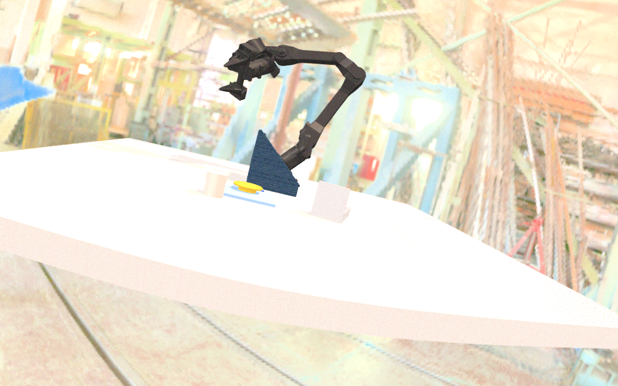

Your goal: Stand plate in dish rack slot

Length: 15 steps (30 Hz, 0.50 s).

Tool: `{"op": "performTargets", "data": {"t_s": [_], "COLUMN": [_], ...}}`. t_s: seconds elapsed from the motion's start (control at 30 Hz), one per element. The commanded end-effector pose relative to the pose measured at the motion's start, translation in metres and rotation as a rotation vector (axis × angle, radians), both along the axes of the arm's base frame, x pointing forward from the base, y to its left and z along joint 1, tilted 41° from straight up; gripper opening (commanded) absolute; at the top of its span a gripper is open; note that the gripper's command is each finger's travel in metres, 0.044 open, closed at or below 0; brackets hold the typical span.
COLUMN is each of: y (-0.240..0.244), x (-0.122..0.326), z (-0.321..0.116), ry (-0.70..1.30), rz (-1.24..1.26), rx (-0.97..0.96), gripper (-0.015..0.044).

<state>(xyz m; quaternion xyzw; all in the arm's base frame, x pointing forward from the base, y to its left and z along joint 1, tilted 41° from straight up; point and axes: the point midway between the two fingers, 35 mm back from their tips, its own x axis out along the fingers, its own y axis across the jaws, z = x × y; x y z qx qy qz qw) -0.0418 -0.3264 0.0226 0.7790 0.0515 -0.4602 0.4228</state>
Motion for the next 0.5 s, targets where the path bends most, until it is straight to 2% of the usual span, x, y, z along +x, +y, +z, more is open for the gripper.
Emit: {"op": "performTargets", "data": {"t_s": [0.0,0.47], "y": [-0.002,0.001], "x": [0.020,0.083], "z": [-0.003,-0.003], "ry": [0.026,0.064], "rz": [0.139,0.508], "rx": [-0.006,-0.045], "gripper": [0.0400,0.0400]}}
